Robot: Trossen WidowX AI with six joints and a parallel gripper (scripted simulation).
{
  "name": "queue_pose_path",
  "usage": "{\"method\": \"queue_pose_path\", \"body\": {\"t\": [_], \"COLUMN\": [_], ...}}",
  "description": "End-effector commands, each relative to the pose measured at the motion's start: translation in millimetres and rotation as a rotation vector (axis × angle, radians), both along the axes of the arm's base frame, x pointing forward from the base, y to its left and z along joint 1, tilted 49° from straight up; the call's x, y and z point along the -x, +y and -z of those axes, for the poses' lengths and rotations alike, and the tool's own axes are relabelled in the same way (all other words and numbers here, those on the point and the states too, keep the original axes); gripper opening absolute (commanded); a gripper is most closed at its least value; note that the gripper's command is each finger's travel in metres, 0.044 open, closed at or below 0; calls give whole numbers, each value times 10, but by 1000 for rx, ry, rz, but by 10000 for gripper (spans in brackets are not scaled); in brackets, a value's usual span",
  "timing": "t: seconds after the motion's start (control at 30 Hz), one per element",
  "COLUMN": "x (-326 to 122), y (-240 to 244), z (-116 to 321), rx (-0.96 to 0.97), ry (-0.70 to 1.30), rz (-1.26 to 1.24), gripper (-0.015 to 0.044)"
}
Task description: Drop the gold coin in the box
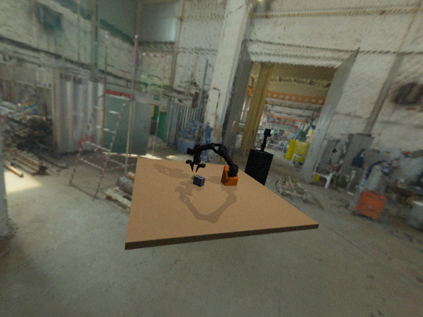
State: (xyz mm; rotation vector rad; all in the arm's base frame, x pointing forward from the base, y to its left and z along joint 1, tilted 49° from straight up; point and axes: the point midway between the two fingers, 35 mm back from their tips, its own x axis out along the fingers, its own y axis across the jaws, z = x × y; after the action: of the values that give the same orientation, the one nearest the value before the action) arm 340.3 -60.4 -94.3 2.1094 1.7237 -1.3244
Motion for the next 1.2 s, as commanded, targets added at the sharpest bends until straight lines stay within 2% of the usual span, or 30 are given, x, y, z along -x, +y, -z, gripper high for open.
{"method": "queue_pose_path", "body": {"t": [0.0, 1.1, 1.17], "x": [12, 33, 33], "y": [44, 423, 423], "z": [46, 378, 378], "rx": [-4, -8, -8], "ry": [5, 6, 6], "rz": [8, 9, 9], "gripper": [161, 161, 108]}}
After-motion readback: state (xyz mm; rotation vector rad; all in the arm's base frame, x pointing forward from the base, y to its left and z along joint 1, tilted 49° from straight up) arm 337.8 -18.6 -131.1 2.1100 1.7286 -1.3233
